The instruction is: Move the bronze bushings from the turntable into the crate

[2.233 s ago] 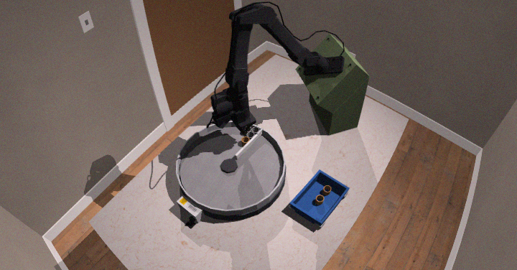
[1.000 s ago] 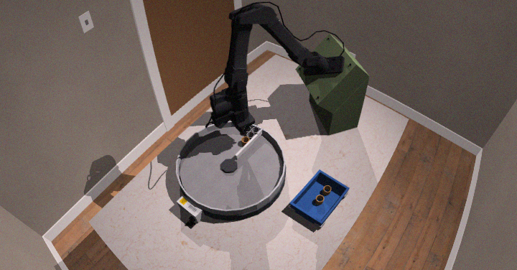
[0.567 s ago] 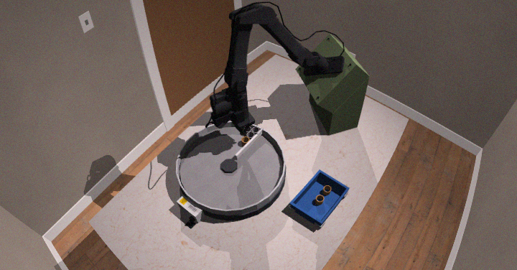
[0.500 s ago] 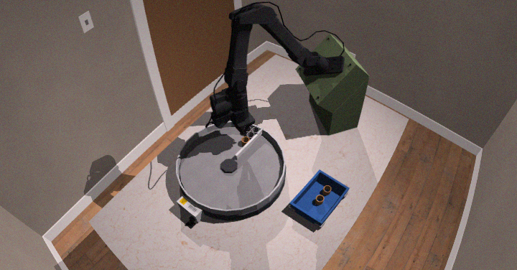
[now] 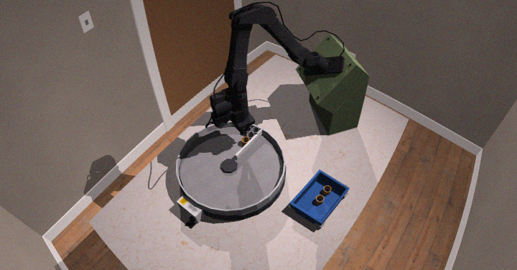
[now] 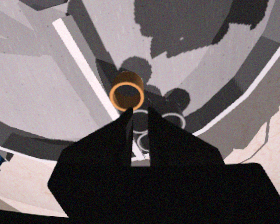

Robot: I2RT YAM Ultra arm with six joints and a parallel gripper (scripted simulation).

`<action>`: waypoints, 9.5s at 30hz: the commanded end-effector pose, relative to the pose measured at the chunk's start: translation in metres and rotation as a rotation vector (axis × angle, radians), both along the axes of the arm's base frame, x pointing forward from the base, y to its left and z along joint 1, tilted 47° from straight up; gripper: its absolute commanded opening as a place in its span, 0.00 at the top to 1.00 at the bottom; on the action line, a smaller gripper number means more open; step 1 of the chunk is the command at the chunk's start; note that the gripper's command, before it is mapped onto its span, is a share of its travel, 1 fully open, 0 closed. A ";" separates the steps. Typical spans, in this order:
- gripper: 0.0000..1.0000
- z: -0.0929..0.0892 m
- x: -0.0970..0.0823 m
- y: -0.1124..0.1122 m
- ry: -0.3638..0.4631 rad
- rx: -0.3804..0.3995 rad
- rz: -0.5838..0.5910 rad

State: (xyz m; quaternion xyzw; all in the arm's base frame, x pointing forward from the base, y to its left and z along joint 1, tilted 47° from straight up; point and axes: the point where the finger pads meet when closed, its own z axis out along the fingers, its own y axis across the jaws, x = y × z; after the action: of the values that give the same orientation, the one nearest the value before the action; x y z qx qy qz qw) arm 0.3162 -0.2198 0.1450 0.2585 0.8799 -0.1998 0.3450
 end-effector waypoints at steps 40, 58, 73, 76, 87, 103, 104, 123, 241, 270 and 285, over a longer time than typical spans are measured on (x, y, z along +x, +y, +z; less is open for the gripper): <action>0.87 0.012 0.004 0.003 -0.037 -0.018 0.019; 0.87 -0.003 0.017 -0.009 -0.039 -0.019 0.020; 0.87 -0.003 0.017 -0.009 -0.039 -0.019 0.020; 0.87 -0.003 0.017 -0.009 -0.039 -0.019 0.020; 0.87 -0.005 0.017 -0.009 -0.035 -0.017 0.020; 0.87 -0.002 0.019 -0.013 -0.044 -0.022 0.016; 0.87 -0.002 0.019 -0.013 -0.044 -0.022 0.016; 0.87 -0.002 0.019 -0.013 -0.044 -0.022 0.016; 1.00 0.029 -0.007 0.012 -0.038 -0.021 0.004; 1.00 0.032 -0.008 0.012 -0.041 -0.024 0.003; 1.00 0.032 -0.007 0.014 -0.045 -0.024 0.004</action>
State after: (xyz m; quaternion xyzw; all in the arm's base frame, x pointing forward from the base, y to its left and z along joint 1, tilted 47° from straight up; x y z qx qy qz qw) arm 0.3041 -0.2075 0.1554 0.2572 0.8812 -0.1981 0.3438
